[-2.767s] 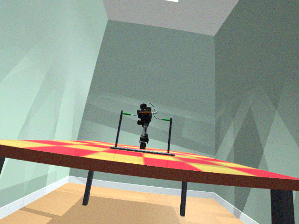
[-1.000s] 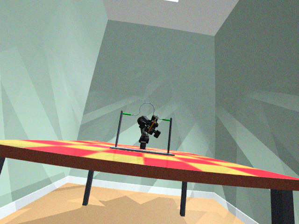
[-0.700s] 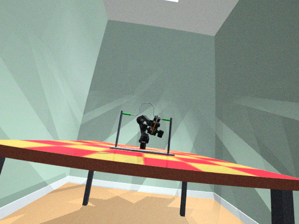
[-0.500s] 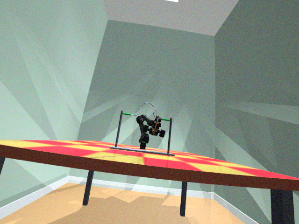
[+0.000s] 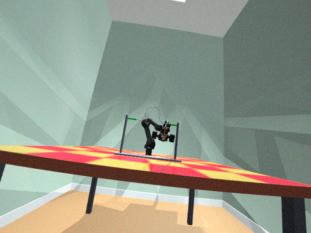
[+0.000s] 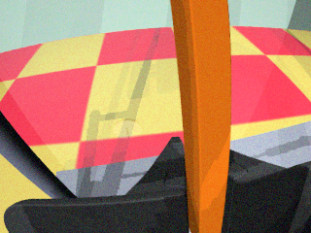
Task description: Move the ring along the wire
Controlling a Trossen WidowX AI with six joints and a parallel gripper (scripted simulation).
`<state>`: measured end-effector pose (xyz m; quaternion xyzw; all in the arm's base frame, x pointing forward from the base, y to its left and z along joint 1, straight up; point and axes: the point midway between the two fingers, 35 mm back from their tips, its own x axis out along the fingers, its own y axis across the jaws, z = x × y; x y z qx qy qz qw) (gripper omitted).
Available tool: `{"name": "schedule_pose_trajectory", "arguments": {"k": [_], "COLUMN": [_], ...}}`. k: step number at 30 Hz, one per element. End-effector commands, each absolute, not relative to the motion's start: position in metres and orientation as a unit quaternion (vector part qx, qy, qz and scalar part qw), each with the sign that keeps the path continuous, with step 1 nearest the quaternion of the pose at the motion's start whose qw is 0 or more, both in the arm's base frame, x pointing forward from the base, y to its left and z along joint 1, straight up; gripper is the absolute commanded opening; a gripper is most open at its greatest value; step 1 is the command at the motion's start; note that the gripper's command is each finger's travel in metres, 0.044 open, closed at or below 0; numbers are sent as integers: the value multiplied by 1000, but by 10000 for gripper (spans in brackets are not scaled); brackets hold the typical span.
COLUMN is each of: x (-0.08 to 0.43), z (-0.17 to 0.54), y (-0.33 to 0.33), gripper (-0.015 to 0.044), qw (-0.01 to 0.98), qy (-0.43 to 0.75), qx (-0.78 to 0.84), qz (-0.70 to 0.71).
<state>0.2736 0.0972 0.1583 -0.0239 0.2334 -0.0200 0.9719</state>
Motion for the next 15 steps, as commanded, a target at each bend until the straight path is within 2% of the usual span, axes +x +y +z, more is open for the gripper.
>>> {"name": "schedule_pose_trajectory", "arguments": {"k": [1,15], "x": [273,272], "z": [158,158], "y": [103,118], "gripper": [-150,-150], "qw": [972,972], "qy": [234,234], "qx": [-18,-15], "qz": [-20,-19]}}
